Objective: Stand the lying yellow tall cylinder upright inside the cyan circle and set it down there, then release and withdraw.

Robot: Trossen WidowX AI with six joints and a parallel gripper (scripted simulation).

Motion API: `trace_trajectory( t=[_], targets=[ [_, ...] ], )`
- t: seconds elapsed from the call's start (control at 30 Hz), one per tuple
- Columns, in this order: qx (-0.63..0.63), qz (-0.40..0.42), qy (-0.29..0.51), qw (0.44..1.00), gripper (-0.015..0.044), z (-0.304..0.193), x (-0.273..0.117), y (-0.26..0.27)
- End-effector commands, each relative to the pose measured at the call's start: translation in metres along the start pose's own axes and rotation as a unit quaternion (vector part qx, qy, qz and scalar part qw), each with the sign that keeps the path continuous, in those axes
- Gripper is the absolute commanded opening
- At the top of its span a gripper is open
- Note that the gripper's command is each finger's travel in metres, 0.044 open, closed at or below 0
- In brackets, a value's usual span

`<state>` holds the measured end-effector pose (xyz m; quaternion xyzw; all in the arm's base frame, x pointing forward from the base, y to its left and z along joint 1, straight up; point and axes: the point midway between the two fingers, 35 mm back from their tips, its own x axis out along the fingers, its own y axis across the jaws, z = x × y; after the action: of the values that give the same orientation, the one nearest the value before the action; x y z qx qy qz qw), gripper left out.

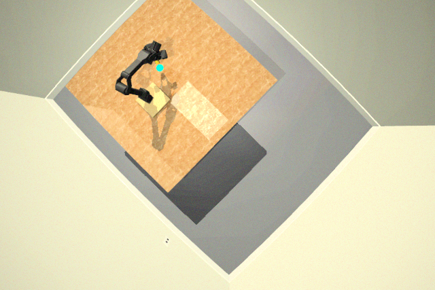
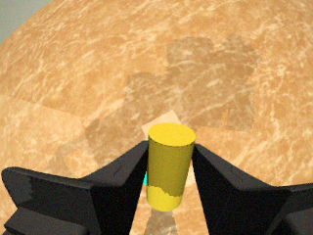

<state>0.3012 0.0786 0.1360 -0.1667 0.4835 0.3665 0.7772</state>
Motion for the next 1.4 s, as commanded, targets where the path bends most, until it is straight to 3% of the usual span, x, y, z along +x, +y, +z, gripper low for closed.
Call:
trace_trajectory(
  t=[0.0, 1.37],
  targets=[
    [0.007, 0.003, -0.014, 1.0, 0.0105, -0.002, 0.001, 0.0],
    [0.024, 0.016, -0.157, 0.987, 0.0105, -0.001, 0.002, -0.012]
  ],
)
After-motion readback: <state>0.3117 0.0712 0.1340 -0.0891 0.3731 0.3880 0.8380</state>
